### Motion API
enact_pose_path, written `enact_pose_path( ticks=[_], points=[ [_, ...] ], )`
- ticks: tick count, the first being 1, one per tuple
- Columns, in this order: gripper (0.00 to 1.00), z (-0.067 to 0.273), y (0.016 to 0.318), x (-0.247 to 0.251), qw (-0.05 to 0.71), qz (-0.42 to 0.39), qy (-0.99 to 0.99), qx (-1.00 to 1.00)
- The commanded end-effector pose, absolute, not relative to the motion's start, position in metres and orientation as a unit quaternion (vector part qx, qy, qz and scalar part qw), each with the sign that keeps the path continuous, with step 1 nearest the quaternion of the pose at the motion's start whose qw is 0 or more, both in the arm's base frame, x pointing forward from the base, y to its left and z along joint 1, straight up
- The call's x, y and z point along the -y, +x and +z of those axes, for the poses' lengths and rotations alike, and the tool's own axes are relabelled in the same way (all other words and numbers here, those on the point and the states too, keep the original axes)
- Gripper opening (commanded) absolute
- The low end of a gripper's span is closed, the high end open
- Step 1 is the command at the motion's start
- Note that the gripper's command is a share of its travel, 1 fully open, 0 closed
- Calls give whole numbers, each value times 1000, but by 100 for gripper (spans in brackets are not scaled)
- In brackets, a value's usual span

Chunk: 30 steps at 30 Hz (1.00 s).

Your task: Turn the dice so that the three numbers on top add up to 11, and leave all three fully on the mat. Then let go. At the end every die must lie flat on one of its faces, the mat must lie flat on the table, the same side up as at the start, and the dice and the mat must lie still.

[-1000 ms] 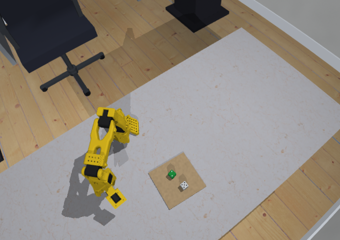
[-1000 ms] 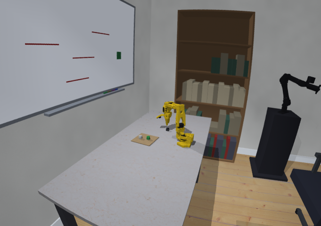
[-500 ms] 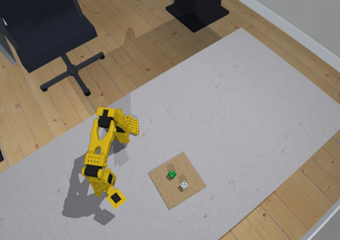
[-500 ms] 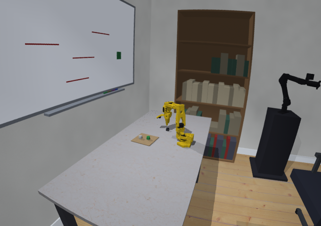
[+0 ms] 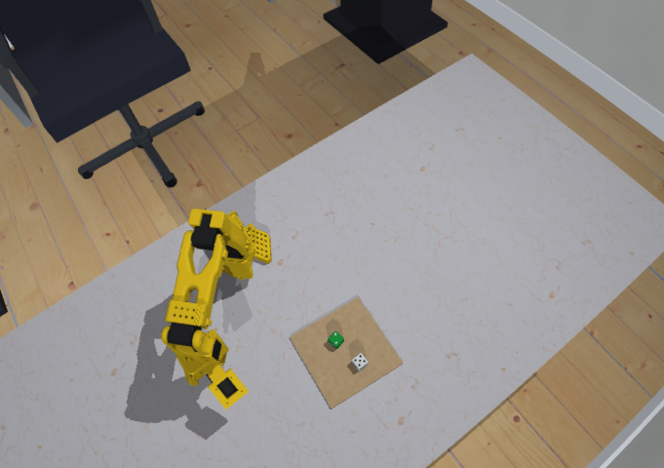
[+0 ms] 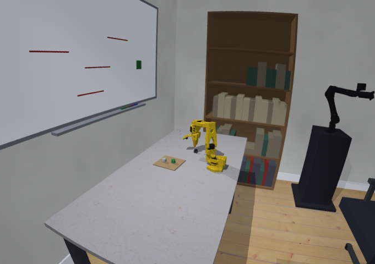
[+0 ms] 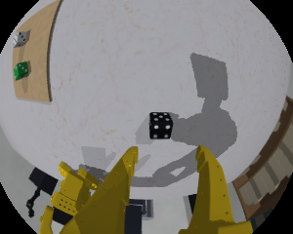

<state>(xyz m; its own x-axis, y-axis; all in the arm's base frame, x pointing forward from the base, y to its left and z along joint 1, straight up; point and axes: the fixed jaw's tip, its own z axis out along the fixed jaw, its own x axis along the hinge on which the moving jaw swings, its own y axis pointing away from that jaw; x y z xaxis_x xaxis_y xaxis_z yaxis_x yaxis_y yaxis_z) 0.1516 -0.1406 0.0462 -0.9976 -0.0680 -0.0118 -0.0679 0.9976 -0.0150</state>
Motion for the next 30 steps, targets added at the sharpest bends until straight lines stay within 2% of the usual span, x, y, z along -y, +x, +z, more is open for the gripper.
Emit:
enact_pose_path(
  ticks=[1,11,30],
  points=[
    [28,46,154,145,22,-23,-34,-999],
    [28,28,154,146,22,-23,-34,-999],
    [28,19,154,145,22,-23,-34,-999]
  ],
)
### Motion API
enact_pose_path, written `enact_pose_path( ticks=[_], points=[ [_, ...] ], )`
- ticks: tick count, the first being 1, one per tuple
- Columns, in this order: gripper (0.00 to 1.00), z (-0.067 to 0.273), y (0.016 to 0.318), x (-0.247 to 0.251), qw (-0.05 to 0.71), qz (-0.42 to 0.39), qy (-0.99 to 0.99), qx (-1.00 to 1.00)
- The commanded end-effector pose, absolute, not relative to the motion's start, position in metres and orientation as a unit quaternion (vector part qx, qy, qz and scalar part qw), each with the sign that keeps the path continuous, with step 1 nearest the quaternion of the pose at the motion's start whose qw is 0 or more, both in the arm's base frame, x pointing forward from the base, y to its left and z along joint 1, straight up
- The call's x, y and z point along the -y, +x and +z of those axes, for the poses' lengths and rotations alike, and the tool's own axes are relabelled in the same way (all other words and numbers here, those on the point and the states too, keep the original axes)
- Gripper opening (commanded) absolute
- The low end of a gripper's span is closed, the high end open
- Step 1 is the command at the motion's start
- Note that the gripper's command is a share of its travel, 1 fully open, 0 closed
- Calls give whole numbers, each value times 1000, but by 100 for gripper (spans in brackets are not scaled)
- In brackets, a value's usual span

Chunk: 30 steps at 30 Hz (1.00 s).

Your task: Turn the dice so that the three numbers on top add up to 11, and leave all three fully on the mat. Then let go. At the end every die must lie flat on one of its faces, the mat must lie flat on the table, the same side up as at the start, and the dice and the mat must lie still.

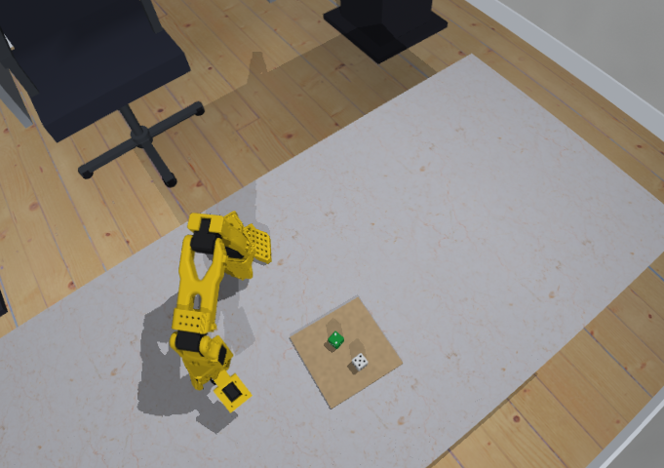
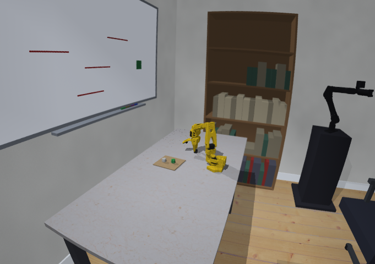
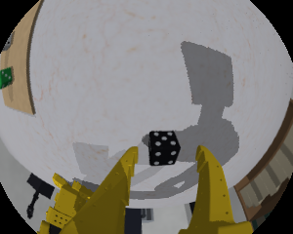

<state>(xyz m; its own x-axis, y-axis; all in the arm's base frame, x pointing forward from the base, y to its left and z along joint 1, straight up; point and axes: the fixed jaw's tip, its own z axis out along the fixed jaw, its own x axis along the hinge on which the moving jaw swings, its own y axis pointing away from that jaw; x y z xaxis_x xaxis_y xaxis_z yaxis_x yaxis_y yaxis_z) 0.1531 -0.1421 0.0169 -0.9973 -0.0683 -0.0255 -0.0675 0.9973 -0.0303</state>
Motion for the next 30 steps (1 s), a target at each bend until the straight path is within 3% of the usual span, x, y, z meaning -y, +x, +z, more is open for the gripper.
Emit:
enact_pose_path(
  ticks=[1,17,30],
  points=[
    [28,19,154,145,22,-23,-34,-999],
    [24,19,154,148,21,-23,-34,-999],
    [14,20,154,153,21,-23,-34,-999]
  ],
)
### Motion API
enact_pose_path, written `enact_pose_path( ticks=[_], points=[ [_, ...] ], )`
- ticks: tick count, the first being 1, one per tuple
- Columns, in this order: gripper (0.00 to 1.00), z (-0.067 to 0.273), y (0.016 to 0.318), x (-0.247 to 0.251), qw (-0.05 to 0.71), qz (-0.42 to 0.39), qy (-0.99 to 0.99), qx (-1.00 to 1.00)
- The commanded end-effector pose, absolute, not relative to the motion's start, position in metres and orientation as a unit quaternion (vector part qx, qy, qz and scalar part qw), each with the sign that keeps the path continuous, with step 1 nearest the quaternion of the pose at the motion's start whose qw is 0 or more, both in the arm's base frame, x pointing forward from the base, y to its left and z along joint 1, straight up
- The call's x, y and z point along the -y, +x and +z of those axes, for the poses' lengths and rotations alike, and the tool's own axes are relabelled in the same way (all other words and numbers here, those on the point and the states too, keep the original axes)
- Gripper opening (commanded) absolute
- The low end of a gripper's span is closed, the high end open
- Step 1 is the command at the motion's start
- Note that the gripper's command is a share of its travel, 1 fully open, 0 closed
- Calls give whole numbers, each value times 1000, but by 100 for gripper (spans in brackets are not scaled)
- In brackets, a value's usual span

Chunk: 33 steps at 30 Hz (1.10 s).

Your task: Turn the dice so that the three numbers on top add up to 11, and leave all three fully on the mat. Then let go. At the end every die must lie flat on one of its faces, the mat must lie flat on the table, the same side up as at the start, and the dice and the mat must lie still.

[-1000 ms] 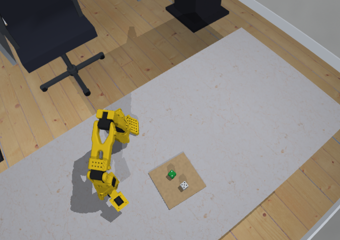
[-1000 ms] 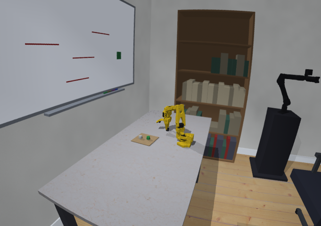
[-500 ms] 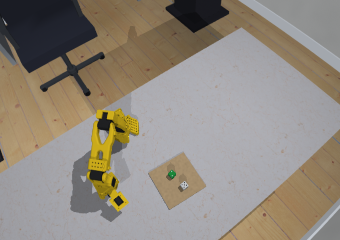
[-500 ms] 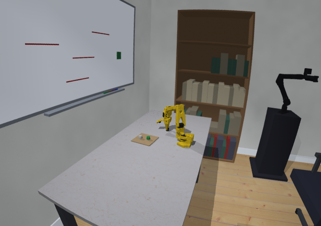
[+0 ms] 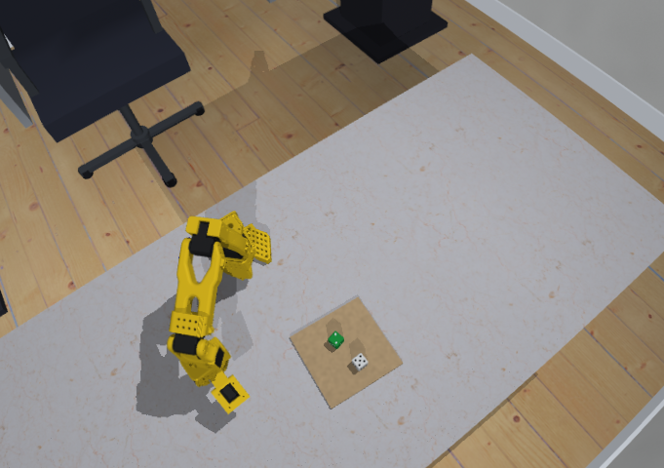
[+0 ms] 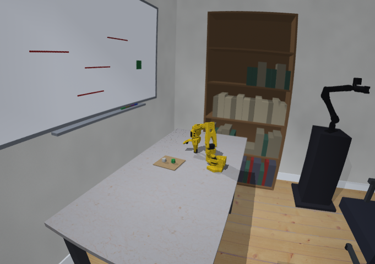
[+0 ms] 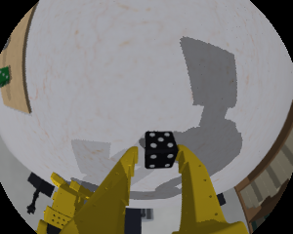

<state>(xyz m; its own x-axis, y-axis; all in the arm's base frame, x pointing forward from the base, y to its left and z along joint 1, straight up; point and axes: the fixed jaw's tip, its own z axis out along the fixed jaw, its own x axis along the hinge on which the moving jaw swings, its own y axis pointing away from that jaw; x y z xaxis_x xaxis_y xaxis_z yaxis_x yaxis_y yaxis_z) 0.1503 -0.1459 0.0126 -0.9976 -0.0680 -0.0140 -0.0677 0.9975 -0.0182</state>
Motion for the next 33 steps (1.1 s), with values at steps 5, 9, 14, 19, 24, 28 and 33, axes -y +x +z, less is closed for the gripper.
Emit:
enact_pose_path(
  ticks=[5,9,14,19,24,28,33],
  points=[
    [13,20,154,154,21,-23,-34,-999],
    [11,20,154,156,21,-24,-34,-999],
    [9,20,154,156,21,-24,-34,-999],
    [9,20,154,156,21,-24,-34,-999],
    [9,20,154,156,21,-24,-34,-999],
    [5,20,154,156,21,-24,-34,-999],
    [1,20,154,156,21,-24,-34,-999]
  ],
)
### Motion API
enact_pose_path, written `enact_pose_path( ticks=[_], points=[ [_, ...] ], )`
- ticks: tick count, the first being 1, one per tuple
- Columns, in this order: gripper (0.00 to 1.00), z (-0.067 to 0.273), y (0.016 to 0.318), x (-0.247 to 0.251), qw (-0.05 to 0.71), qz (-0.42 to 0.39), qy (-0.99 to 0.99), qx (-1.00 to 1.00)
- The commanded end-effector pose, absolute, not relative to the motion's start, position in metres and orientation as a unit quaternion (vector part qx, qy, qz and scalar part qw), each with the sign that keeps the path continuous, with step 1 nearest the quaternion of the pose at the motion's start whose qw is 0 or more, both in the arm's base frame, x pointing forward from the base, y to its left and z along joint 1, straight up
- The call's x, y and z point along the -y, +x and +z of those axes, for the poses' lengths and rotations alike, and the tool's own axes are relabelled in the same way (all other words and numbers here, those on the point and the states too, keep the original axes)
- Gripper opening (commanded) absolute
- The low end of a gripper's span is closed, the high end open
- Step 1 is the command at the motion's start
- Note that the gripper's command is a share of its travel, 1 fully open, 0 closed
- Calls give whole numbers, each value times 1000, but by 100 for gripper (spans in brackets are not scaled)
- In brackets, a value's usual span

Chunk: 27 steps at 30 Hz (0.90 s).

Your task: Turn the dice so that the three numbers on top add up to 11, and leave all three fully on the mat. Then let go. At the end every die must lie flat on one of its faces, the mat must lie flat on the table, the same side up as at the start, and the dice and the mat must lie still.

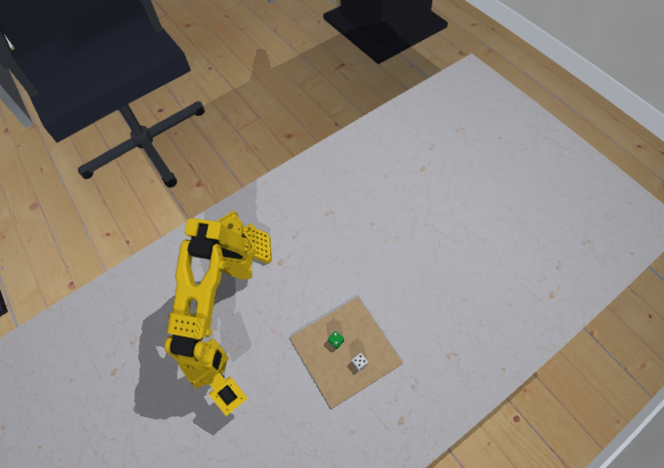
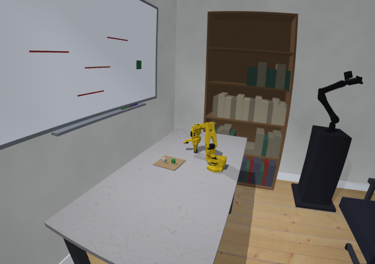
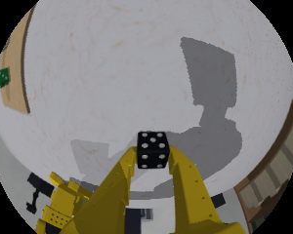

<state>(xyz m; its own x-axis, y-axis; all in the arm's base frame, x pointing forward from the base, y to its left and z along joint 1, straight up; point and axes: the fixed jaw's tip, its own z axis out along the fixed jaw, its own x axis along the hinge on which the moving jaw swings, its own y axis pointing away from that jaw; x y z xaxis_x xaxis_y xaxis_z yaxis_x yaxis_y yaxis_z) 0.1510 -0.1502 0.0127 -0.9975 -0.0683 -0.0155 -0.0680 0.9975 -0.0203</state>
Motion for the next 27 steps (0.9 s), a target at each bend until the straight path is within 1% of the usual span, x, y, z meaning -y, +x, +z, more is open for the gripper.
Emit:
enact_pose_path(
  ticks=[1,12,27],
  points=[
    [0,20,154,156,21,-24,-34,-999],
    [0,24,155,157,21,-24,-34,-999],
    [0,59,154,156,21,-24,-34,-999]
  ],
)
